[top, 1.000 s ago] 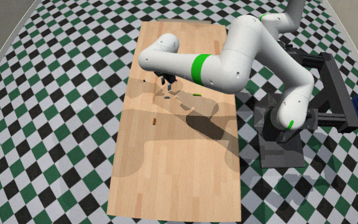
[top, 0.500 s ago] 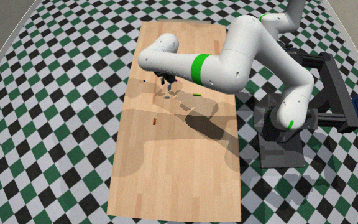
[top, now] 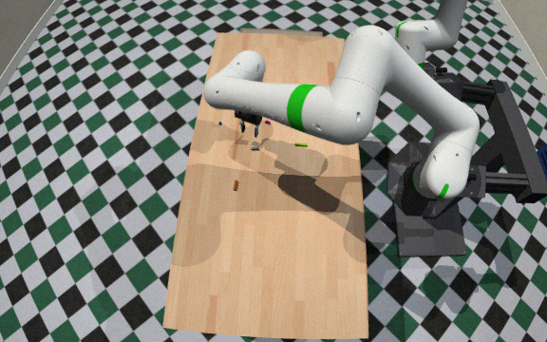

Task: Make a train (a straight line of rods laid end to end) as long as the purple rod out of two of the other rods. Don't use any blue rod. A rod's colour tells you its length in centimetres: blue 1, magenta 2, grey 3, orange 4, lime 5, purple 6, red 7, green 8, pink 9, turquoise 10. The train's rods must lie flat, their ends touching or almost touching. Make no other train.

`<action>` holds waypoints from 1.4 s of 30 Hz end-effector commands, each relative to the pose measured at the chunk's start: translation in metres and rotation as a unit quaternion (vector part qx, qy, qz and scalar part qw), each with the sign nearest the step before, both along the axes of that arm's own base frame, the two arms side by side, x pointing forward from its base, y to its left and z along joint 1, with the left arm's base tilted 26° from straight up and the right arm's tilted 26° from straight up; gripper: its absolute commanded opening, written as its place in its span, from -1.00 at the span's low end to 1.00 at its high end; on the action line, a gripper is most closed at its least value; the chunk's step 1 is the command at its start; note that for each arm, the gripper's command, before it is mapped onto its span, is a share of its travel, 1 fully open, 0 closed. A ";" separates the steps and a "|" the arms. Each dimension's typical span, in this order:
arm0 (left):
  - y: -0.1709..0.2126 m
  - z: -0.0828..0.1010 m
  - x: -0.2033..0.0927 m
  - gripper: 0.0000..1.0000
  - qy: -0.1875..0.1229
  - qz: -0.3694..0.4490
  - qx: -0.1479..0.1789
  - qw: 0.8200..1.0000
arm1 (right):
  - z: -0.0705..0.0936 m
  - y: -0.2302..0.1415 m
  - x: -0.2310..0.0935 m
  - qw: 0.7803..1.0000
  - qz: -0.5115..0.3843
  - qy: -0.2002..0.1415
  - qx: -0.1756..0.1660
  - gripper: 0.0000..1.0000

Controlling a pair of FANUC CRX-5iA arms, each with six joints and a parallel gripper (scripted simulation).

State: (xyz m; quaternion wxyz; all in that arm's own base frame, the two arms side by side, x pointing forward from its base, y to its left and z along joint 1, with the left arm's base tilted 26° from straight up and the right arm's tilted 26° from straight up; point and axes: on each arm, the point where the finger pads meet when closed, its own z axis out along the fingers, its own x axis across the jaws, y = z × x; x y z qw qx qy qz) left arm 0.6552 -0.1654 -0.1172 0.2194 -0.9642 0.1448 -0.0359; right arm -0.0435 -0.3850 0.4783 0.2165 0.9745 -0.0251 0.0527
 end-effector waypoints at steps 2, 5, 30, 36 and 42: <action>-0.001 0.003 0.007 1.00 -0.043 0.089 -0.010 0.995 | 0.001 0.000 0.000 1.000 0.000 0.000 -0.001 1.00; -0.001 0.003 0.010 1.00 -0.063 0.132 -0.016 0.989 | 0.001 0.000 0.000 1.000 0.000 0.000 -0.001 1.00; -0.008 0.003 0.033 1.00 -0.213 0.454 -0.064 0.863 | 0.001 0.000 0.000 1.000 0.000 0.000 -0.001 1.00; -0.011 0.002 0.040 1.00 -0.246 0.525 -0.075 0.811 | 0.001 0.000 0.000 1.000 0.000 0.000 -0.001 1.00; -0.014 0.002 0.044 1.00 -0.266 0.571 -0.082 0.773 | 0.001 0.000 0.000 1.000 0.000 0.000 -0.001 1.00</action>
